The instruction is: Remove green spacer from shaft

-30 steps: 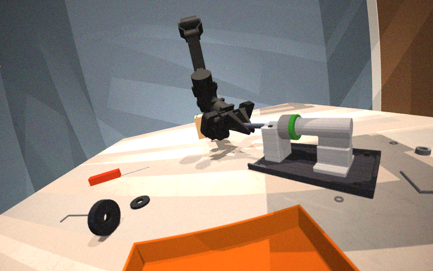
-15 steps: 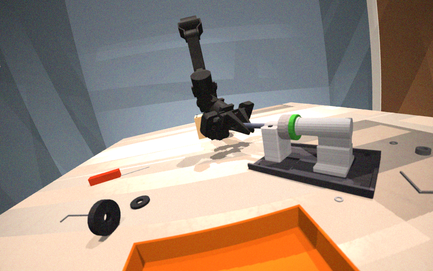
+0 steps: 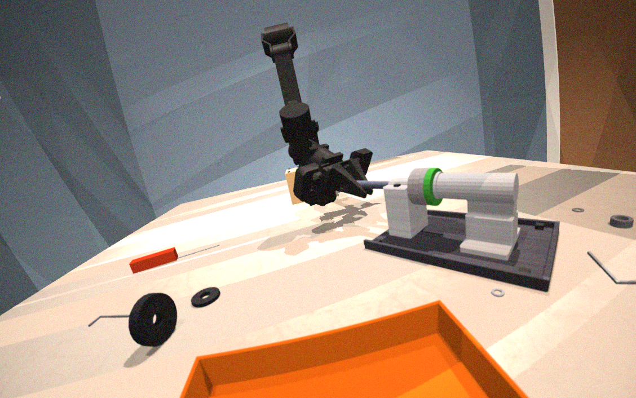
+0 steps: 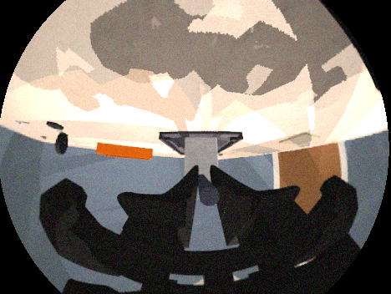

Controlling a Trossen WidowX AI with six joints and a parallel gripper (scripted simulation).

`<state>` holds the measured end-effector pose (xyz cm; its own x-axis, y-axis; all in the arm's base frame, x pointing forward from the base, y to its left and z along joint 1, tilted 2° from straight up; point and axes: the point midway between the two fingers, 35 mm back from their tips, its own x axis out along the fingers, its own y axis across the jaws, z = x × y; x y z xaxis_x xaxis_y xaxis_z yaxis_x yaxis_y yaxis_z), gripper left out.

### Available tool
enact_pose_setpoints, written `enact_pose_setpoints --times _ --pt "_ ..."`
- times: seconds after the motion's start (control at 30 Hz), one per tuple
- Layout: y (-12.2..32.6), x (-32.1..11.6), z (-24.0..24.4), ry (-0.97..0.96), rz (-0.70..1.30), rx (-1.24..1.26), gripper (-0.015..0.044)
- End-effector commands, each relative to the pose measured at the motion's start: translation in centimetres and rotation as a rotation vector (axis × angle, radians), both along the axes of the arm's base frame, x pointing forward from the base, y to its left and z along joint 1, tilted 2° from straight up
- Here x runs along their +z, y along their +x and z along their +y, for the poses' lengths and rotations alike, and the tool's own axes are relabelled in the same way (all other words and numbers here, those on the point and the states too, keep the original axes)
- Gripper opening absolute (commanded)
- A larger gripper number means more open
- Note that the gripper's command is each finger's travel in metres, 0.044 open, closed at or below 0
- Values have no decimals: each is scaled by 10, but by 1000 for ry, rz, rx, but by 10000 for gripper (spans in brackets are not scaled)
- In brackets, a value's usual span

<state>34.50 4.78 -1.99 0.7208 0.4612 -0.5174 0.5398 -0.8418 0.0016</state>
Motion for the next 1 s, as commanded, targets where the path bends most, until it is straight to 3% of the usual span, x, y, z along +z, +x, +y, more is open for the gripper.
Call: enact_pose_setpoints --times 0.0,0.97 --pt "-1 0 0 -1 -2 3 0" --pt "-3 0 -2 -1 -2 3 0"
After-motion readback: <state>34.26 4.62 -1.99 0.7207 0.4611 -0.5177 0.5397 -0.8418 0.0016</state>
